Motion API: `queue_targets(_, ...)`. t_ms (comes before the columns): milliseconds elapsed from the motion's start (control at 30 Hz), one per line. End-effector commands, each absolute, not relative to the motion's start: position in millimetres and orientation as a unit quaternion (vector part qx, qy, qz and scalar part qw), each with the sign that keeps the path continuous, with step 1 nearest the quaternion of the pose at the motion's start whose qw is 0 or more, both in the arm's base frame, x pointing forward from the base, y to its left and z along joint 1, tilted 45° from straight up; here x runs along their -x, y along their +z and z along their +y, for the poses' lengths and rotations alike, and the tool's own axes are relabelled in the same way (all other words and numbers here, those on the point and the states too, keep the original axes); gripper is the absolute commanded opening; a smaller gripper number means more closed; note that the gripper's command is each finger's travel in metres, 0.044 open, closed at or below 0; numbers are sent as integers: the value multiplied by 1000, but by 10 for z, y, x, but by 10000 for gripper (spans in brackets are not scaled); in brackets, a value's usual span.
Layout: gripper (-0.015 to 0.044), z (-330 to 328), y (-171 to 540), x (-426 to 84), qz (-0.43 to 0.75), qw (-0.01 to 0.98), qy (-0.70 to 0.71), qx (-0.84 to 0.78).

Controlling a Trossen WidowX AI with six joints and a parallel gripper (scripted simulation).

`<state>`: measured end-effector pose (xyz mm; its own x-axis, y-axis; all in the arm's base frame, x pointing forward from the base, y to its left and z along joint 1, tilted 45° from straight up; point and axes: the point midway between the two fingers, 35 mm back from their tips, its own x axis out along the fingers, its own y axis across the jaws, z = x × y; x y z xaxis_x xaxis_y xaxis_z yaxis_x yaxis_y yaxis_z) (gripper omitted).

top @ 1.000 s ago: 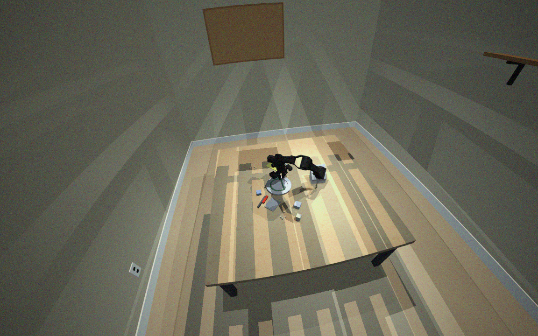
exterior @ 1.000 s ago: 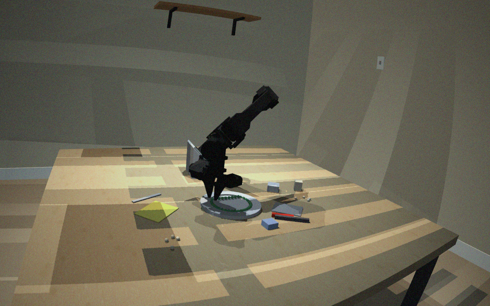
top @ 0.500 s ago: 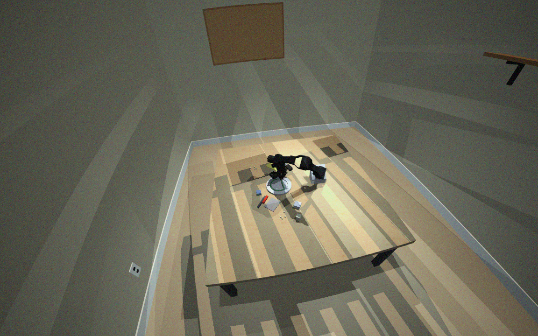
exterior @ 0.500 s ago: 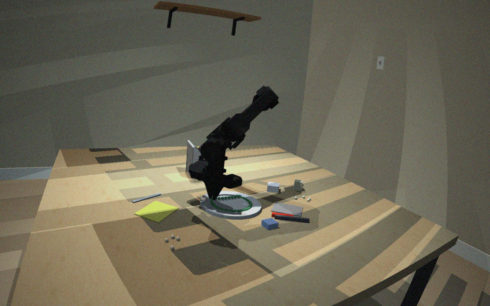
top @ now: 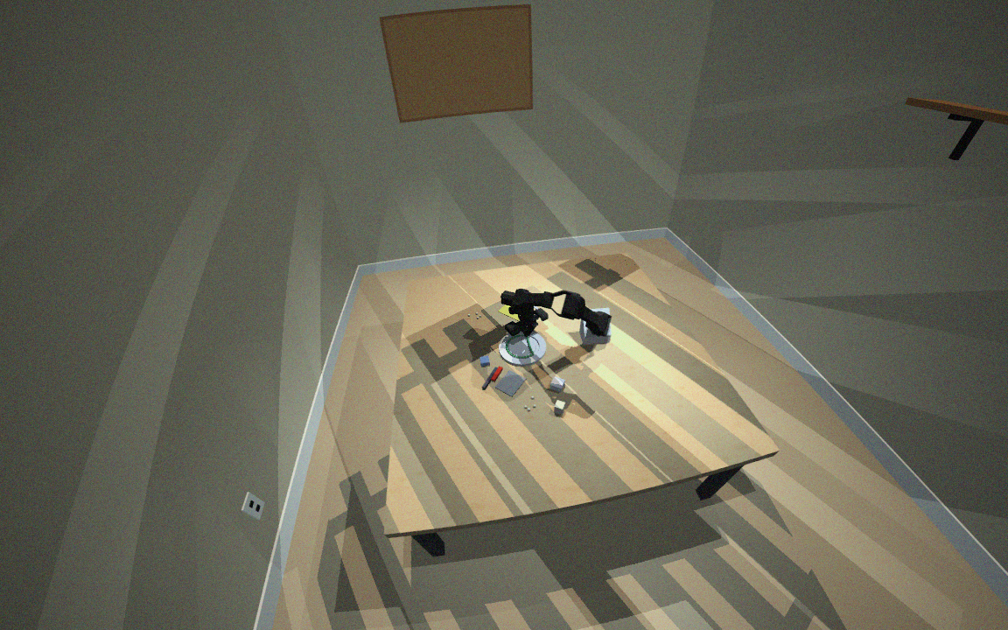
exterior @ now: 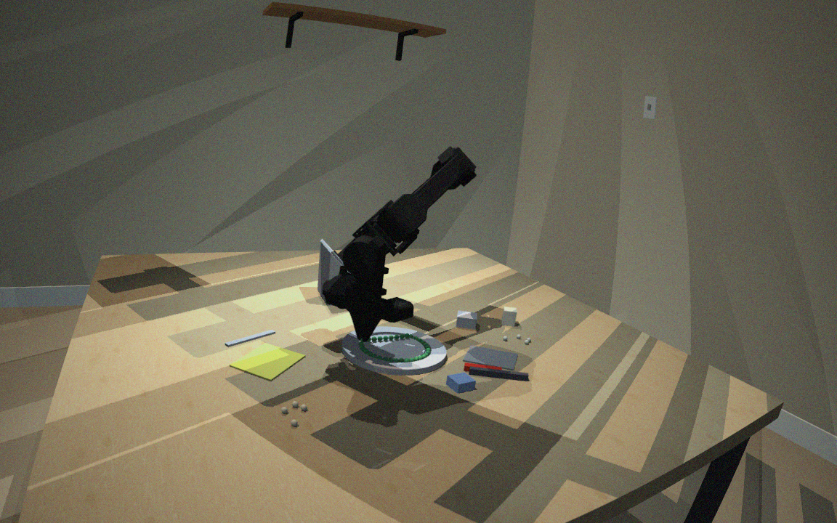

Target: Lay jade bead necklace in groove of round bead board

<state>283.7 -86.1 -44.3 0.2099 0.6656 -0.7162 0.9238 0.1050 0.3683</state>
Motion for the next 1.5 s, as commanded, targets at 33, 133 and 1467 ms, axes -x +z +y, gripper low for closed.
queue_targets(33,0,-862,-442,-2838,610,425,-152,-652)
queue_targets(133,0,-862,-442,-2838,610,425,-152,-652)
queue_targets(1467,289,-881,-456,-2824,609,425,-151,-652)
